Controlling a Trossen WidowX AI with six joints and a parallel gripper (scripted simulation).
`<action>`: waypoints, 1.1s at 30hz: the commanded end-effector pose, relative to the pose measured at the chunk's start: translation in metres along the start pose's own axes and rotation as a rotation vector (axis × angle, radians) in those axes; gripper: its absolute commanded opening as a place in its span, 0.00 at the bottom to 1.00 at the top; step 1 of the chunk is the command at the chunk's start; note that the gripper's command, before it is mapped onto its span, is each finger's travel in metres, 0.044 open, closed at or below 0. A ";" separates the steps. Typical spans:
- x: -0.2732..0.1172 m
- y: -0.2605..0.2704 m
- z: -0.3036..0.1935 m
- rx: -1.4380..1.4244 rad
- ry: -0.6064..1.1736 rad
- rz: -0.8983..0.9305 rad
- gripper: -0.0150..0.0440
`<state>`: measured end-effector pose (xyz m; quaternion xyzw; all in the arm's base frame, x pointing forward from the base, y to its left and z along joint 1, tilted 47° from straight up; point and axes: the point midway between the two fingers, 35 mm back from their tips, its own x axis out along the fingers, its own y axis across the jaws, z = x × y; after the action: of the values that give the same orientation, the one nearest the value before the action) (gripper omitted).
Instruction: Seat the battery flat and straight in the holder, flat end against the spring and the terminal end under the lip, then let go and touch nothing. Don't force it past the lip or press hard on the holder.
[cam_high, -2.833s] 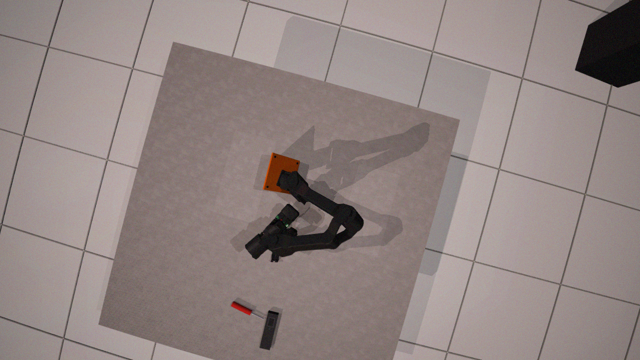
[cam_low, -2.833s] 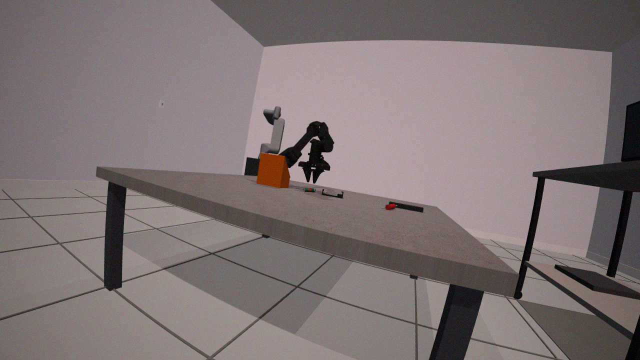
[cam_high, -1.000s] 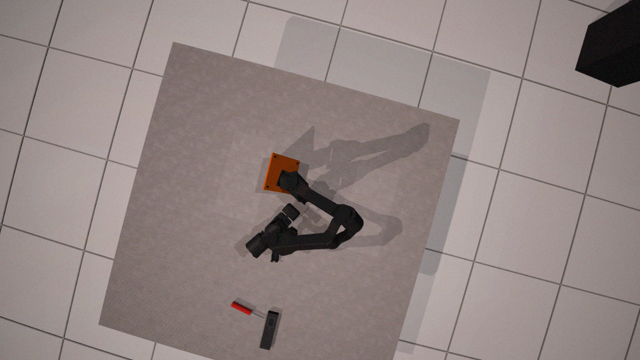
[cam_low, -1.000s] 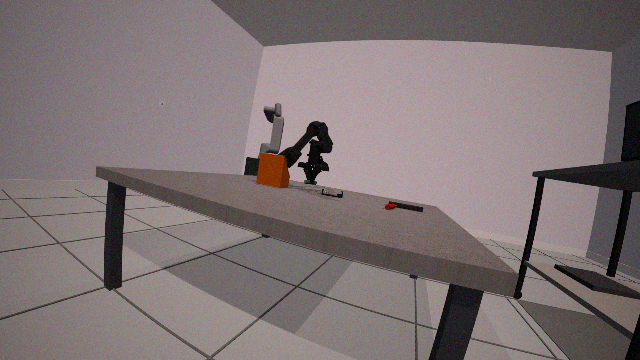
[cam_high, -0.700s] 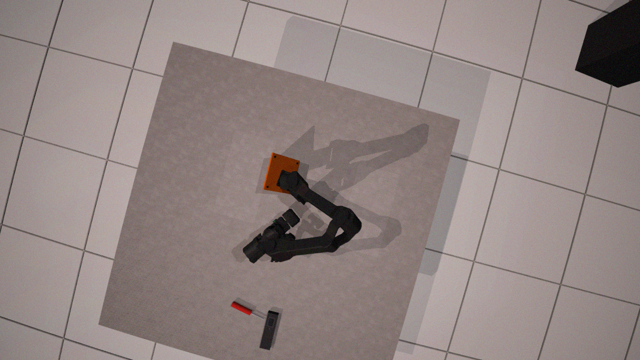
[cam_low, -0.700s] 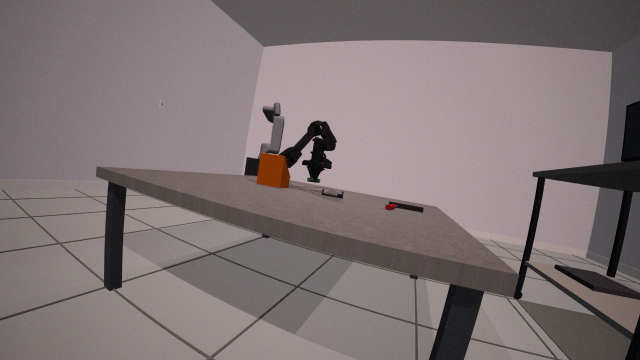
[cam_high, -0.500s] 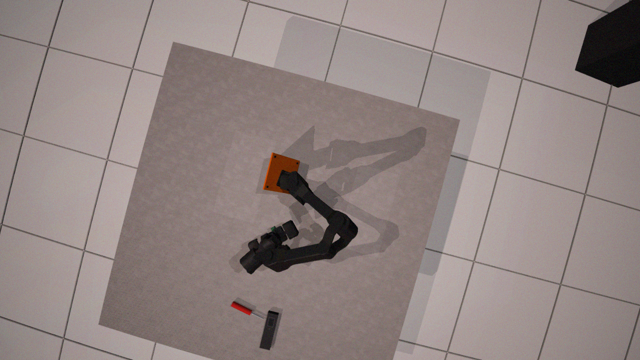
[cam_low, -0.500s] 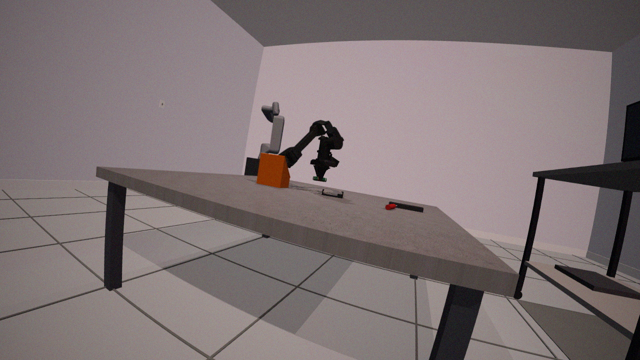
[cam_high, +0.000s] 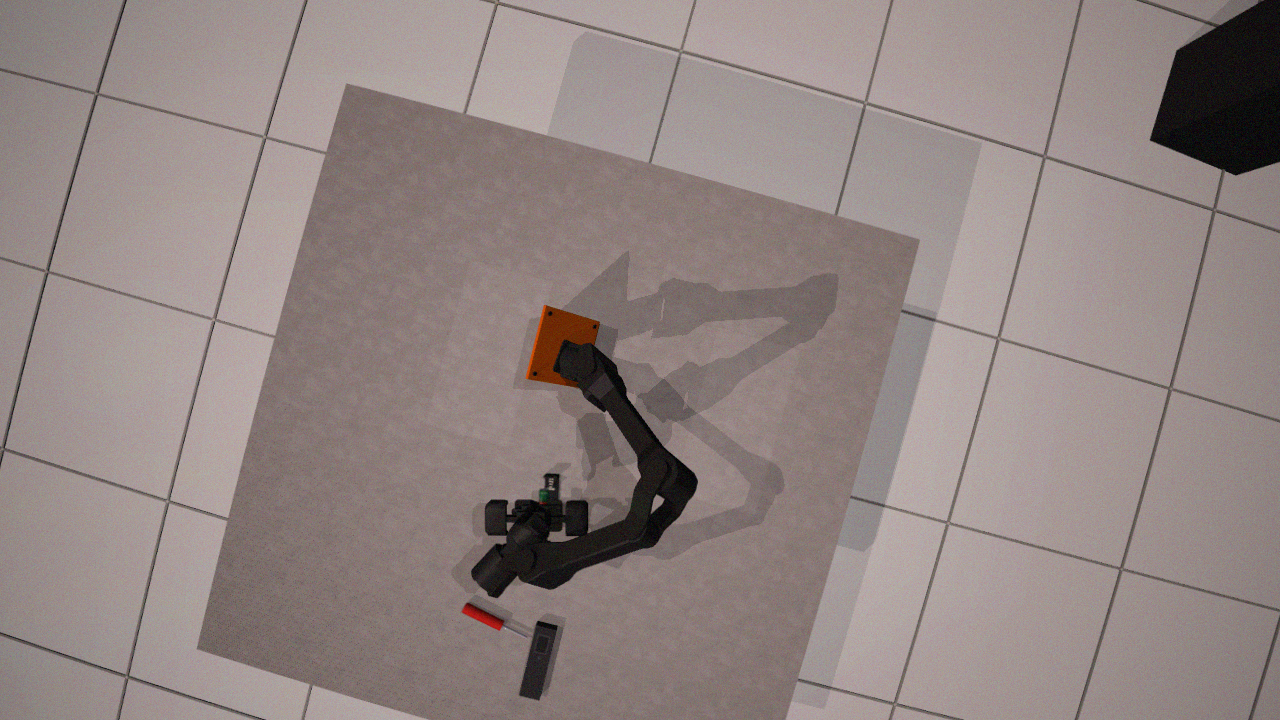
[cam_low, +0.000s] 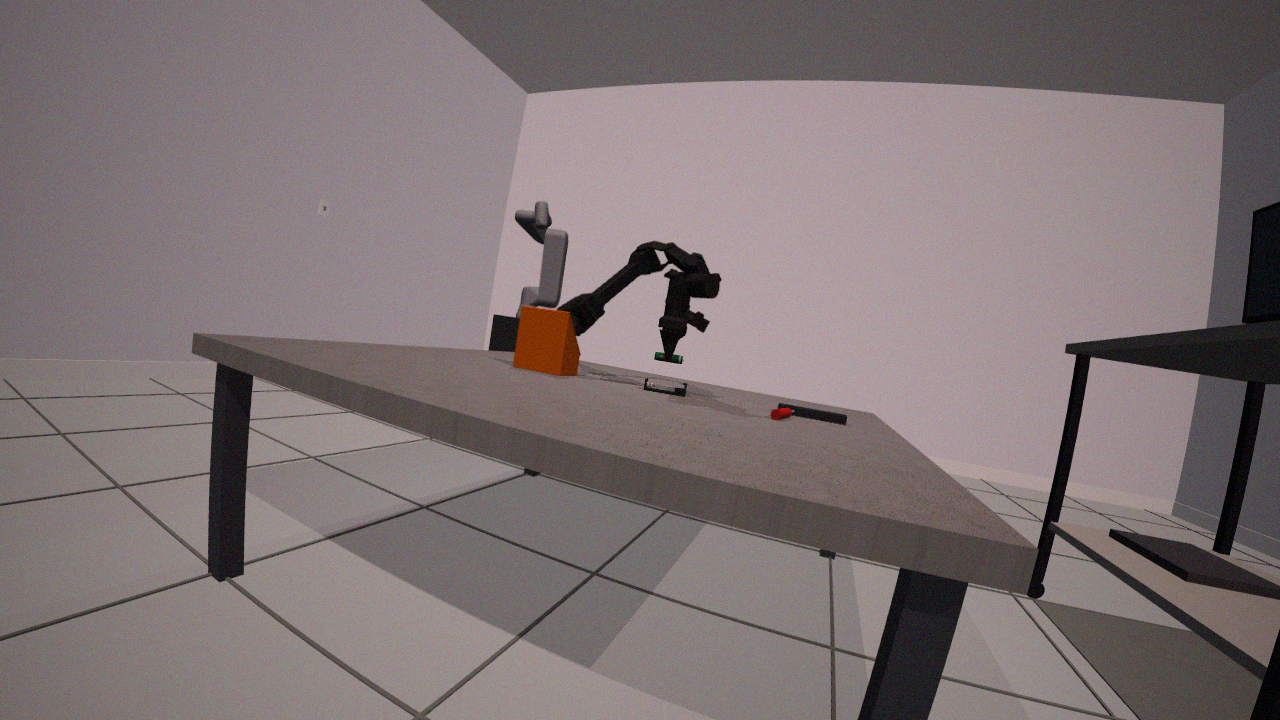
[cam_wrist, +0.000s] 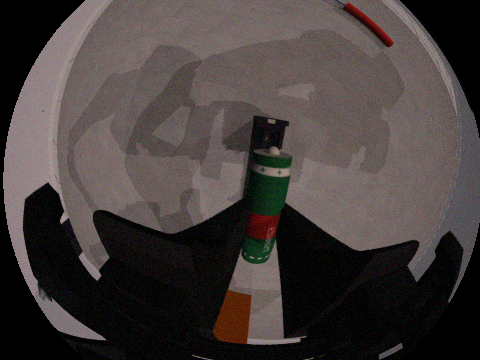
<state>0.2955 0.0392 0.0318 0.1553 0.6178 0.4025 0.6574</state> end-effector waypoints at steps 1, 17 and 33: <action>0.000 0.000 0.006 0.050 -0.001 0.003 0.36; 0.022 -0.003 0.011 0.050 -0.132 -0.025 0.36; 0.039 0.002 0.012 0.048 -0.262 -0.046 0.36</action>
<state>0.3052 0.0698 0.0093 0.2027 0.5438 0.3504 0.7351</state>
